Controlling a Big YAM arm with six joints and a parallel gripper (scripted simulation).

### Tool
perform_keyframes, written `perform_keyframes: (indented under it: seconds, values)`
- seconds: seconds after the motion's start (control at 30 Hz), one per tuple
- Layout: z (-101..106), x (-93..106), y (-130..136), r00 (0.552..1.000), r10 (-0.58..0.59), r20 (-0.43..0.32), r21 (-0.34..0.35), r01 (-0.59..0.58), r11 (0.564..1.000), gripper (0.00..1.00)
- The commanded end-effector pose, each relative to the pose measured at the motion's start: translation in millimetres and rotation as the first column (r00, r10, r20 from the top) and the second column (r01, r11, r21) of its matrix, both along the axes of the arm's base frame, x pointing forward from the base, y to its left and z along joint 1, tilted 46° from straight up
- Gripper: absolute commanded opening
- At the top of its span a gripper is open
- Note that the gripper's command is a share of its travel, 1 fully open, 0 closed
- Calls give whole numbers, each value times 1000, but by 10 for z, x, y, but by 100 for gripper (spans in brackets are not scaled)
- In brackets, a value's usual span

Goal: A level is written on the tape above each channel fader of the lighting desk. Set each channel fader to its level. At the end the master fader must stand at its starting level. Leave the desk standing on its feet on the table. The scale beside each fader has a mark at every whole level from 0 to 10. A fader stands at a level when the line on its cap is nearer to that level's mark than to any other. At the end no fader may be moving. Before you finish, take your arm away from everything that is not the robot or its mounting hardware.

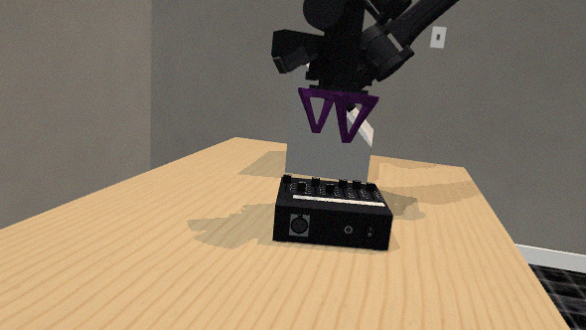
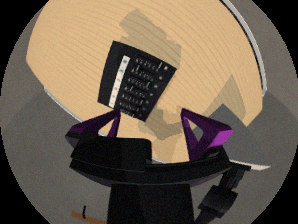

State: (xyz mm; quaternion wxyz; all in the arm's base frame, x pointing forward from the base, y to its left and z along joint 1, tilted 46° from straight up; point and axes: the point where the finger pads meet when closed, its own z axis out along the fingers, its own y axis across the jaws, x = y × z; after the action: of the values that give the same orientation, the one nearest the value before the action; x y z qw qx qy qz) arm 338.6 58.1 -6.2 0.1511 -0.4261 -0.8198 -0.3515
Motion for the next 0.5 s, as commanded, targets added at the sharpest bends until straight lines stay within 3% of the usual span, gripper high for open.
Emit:
perform_keyframes:
  seconds: [0.0, 0.13, 0.3, 0.37, 0.4, 0.47]
  values:
    - [-2, -38, 113, 961, 176, 214, -35, -173, 984, 100]
    - [-77, -157, 152, 897, 288, 335, -83, -277, 957, 100]
    - [-113, -215, 163, 786, 411, 461, -155, -385, 910, 100]
    - [-113, -215, 163, 786, 411, 461, -155, -385, 910, 100]
    - [-186, -256, 173, 716, 468, 518, -193, -435, 879, 100]
    - [-186, -257, 173, 650, 509, 564, -229, -469, 853, 100]
